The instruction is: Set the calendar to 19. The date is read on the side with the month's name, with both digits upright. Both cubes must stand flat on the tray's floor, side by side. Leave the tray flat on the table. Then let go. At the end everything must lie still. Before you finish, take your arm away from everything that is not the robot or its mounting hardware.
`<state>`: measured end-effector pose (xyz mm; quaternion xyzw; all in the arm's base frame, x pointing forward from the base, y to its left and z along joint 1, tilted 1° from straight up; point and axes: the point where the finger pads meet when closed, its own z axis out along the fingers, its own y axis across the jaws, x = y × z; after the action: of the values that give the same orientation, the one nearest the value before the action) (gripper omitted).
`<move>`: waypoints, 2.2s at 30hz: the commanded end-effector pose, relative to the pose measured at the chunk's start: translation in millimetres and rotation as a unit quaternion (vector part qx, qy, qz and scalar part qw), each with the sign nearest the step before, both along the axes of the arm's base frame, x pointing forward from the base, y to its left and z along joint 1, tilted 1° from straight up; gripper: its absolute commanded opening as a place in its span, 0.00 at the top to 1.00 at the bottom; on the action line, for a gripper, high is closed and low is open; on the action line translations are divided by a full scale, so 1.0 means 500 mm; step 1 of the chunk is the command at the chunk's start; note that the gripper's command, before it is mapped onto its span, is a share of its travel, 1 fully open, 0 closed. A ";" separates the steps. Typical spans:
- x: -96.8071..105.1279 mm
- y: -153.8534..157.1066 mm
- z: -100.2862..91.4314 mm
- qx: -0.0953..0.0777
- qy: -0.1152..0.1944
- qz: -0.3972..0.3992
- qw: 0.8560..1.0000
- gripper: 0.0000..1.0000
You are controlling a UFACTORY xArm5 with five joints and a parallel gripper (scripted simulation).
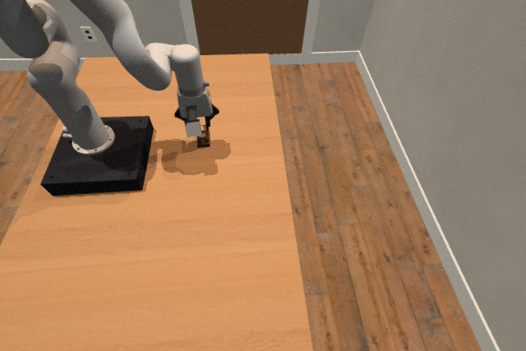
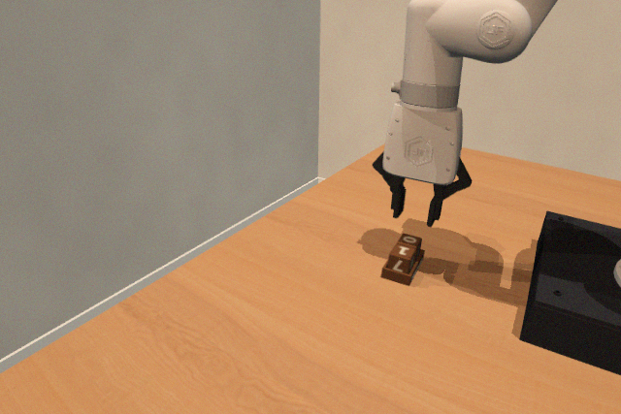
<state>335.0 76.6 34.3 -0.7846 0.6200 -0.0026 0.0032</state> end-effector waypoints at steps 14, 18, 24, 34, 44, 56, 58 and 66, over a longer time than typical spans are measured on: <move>0.004 0.002 -0.043 0.000 -0.002 0.000 1.000 0.51; 0.004 0.002 -0.050 0.000 -0.002 0.000 1.000 0.51; 0.004 0.002 -0.055 0.000 -0.002 0.000 1.000 0.51; 0.004 0.002 -0.058 0.000 -0.002 0.000 1.000 0.51; 0.004 0.002 -0.058 0.000 -0.002 0.000 1.000 0.51; 0.004 0.002 -0.058 0.000 -0.002 0.000 1.000 0.51; 0.004 0.002 -0.058 0.000 -0.002 0.000 1.000 0.51; 0.004 0.002 -0.058 0.000 -0.002 0.000 1.000 0.51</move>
<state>335.7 77.3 4.6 -0.7846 0.6200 -0.0027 0.0033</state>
